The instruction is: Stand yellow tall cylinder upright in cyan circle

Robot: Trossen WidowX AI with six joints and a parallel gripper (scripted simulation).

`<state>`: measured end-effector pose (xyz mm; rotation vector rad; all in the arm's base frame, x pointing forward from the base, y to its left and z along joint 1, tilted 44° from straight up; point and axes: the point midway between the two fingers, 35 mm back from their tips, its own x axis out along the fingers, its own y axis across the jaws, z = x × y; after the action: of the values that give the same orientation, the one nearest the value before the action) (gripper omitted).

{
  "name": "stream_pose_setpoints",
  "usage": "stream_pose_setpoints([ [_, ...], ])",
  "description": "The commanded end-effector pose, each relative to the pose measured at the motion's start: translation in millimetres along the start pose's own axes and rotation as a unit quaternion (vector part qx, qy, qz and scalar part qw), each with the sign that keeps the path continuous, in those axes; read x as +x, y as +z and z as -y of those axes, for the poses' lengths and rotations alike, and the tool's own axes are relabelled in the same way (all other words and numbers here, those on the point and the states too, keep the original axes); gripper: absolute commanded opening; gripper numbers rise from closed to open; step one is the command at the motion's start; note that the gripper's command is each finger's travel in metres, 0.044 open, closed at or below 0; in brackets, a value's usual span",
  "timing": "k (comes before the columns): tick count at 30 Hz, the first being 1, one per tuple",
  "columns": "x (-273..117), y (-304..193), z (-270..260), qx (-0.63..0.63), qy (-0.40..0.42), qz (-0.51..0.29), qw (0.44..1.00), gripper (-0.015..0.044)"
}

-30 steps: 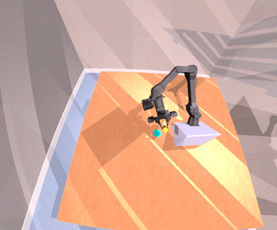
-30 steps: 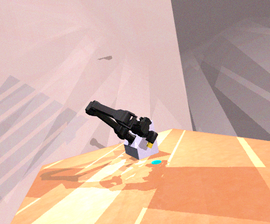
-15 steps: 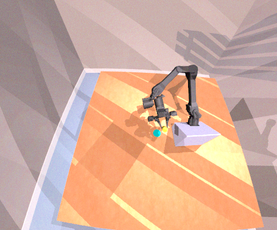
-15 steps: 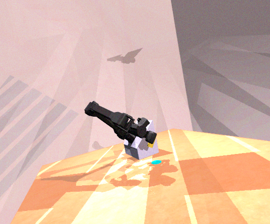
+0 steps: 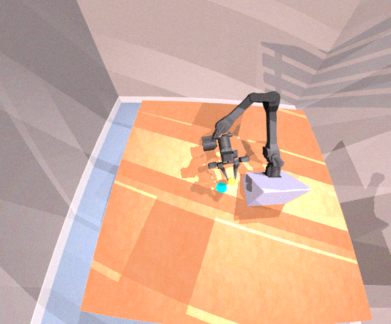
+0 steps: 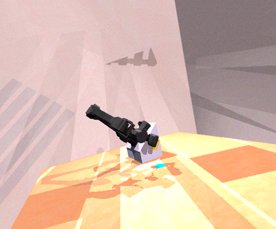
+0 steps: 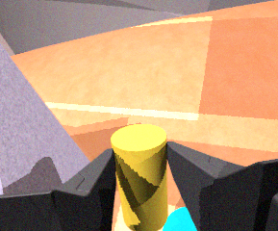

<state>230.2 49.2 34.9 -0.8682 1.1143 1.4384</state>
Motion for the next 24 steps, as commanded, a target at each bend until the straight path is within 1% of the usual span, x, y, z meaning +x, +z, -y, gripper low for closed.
stream_pose_setpoints([
  [1,-2.0,0.9,-0.5,-0.006,-0.008,0.017,1.0,0.0105],
  [24,-13.5,1.7,3.9,-0.032,-0.053,0.092,0.994,0.0105],
])
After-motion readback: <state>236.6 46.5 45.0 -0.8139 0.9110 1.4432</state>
